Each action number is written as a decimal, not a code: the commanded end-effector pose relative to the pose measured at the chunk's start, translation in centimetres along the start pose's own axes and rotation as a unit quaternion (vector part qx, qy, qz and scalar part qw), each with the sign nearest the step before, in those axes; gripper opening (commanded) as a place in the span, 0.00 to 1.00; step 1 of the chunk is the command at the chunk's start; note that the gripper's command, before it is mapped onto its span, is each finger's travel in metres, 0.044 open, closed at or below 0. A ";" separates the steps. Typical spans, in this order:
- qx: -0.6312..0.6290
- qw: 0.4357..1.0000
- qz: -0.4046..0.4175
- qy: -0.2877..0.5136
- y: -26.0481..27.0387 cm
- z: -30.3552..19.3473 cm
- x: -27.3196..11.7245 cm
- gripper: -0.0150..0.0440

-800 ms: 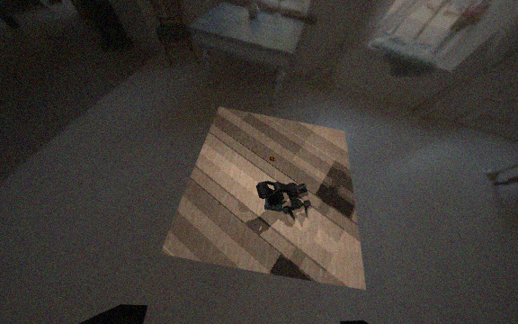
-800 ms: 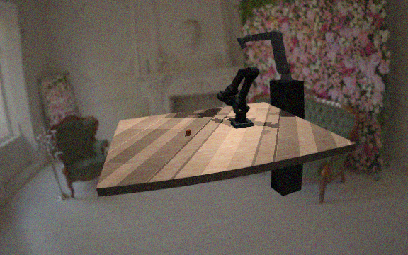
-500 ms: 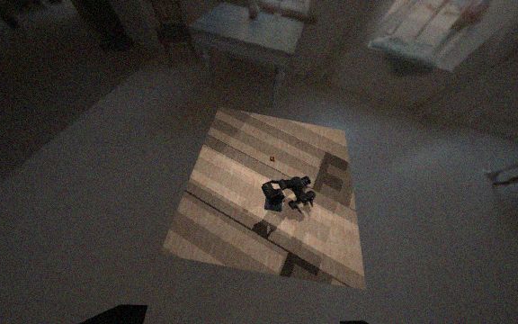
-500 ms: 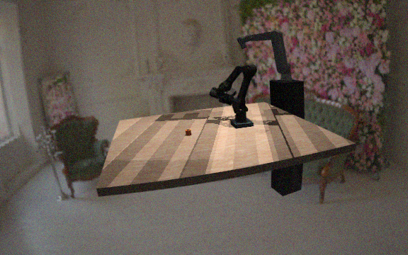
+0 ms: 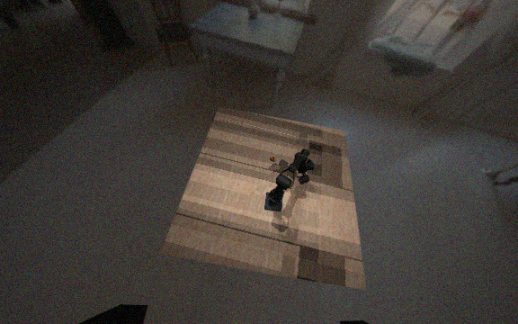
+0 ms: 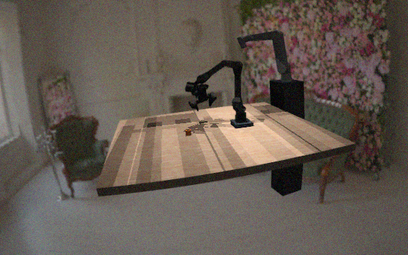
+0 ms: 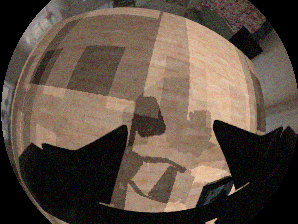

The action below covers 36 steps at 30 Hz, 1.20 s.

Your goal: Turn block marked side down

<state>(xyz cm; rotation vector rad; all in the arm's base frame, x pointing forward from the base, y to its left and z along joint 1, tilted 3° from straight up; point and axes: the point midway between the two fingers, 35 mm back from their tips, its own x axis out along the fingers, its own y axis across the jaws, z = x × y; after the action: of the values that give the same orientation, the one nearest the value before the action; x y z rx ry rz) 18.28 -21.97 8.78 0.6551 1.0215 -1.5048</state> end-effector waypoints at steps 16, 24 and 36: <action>-0.600 0.742 0.269 0.126 18.1 -15.0 -15.1 1.00; -0.600 0.742 0.269 0.127 17.8 -15.2 -15.0 1.00; -0.600 0.742 0.269 0.127 18.7 -17.4 -11.6 1.00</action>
<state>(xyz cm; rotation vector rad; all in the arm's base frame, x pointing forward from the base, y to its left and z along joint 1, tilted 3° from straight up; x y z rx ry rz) 36.49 -0.91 6.92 0.1411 1.5602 -0.0682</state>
